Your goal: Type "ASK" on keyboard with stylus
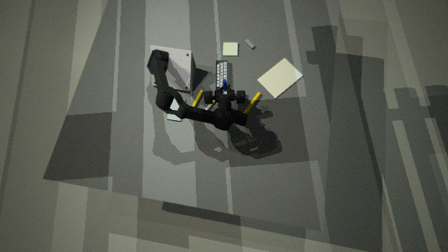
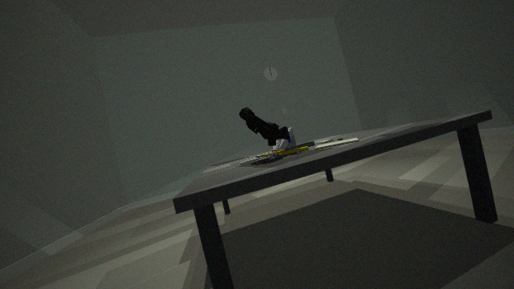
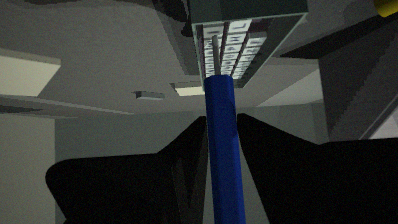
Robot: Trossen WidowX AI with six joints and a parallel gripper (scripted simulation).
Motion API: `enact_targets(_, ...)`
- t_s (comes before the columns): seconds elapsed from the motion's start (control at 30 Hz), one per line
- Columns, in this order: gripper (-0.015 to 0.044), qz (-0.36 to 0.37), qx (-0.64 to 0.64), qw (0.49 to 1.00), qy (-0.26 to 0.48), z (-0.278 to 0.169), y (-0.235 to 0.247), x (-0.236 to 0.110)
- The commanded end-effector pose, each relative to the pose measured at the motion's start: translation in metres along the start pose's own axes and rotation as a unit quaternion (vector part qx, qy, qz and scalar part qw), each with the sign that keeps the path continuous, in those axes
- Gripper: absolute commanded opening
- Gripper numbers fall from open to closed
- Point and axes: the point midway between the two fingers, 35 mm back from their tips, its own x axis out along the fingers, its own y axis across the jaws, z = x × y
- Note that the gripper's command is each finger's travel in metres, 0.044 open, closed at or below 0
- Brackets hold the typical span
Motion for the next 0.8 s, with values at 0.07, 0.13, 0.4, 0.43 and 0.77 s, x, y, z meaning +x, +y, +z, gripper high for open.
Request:
enact_targets(0.07, 0.0081, 0.000, -0.002, 1.000, -0.002, 0.0034, -0.0003, 0.0017)
enact_targets(0.13, 0.0081, -0.001, -0.002, 1.000, -0.002, 0.0039, -0.0003, 0.0019)
enact_targets(0.4, 0.0081, -0.001, -0.002, 1.000, -0.002, 0.0062, -0.0003, 0.0033)
enact_targets(0.43, 0.0081, -0.001, -0.002, 1.000, -0.002, 0.0062, -0.0003, 0.0033)
enact_targets(0.77, 0.0081, -0.001, -0.002, 1.000, -0.002, 0.0080, -0.0003, 0.0043)
